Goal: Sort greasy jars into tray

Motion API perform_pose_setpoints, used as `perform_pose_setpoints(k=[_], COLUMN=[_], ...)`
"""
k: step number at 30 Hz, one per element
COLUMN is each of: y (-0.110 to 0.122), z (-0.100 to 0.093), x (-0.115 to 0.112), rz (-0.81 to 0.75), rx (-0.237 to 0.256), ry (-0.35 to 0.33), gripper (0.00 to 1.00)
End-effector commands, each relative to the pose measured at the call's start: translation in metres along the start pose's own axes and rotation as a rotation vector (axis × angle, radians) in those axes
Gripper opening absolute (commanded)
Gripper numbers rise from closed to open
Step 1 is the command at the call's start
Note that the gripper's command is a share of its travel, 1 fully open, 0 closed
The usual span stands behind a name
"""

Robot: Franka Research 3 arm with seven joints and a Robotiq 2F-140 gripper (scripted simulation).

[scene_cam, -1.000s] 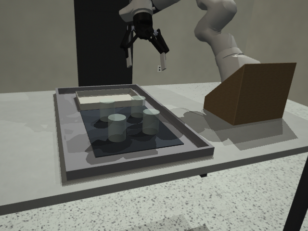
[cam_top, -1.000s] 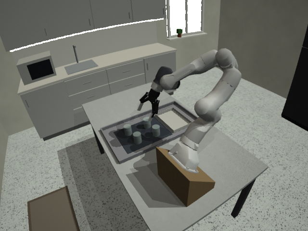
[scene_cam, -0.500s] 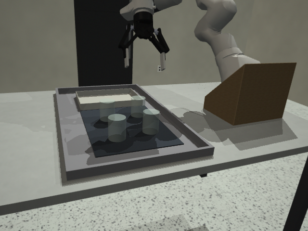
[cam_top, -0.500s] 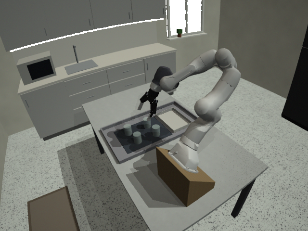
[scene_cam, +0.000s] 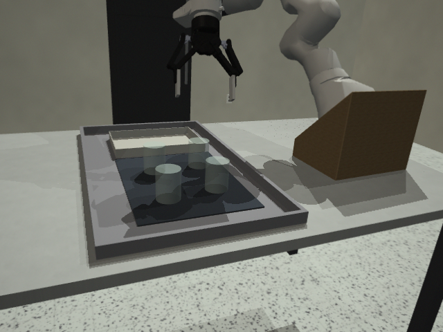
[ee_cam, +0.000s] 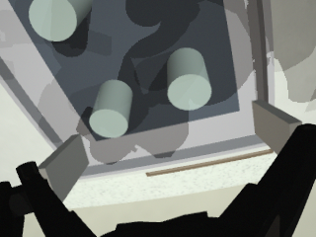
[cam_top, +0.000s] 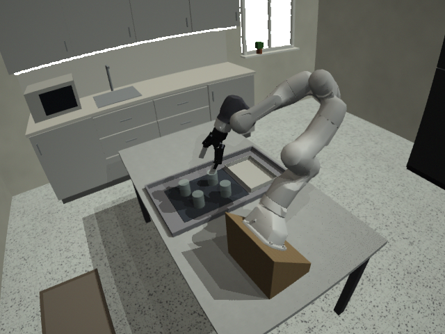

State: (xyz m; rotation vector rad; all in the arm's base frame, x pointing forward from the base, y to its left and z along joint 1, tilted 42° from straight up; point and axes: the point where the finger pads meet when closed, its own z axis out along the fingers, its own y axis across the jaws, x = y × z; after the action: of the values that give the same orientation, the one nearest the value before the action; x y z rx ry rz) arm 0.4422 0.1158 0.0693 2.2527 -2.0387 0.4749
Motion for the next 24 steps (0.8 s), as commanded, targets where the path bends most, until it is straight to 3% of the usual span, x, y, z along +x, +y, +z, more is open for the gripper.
perform_pose_setpoints(k=[1, 24], y=[-0.001, -0.018], z=[0.000, 0.002], x=[0.000, -0.002], rz=[0.098, 0.284], rx=[0.013, 0.063], ry=[0.022, 0.099], gripper=[1.00, 1.00])
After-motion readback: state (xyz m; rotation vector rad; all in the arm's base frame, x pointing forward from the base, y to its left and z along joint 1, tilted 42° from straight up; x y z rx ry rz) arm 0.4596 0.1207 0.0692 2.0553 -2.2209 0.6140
